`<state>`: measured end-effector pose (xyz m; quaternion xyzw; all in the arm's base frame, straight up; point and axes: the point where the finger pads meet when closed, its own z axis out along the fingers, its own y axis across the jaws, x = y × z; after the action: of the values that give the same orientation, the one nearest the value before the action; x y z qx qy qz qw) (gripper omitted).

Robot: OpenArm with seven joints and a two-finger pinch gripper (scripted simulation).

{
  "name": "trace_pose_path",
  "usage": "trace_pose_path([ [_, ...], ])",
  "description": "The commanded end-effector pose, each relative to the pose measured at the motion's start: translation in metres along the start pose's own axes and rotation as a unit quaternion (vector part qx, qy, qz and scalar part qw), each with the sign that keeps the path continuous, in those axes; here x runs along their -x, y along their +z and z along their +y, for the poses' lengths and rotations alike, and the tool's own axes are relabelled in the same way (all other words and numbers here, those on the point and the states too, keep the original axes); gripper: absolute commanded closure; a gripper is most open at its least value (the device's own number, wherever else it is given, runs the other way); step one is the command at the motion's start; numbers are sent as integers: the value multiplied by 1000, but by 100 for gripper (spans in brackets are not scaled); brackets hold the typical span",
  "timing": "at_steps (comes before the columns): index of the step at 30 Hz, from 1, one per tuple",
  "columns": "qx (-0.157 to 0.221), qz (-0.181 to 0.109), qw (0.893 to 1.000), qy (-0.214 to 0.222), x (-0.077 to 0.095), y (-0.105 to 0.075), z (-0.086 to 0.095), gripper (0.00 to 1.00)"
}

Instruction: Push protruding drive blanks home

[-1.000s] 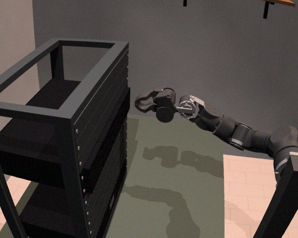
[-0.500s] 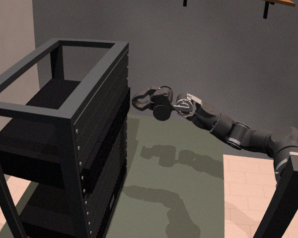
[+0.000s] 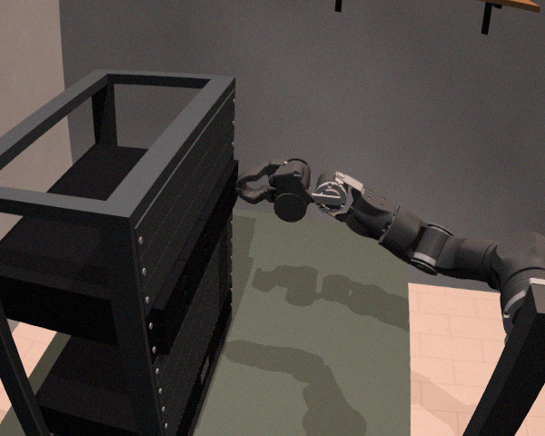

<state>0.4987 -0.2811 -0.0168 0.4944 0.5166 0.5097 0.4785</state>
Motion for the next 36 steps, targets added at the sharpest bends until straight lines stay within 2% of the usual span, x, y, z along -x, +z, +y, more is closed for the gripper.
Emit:
trace_pose_path([
  [1,9,2,1000,-2,-1,0,6,100],
  [36,9,1,1000,-2,0,6,6,100],
])
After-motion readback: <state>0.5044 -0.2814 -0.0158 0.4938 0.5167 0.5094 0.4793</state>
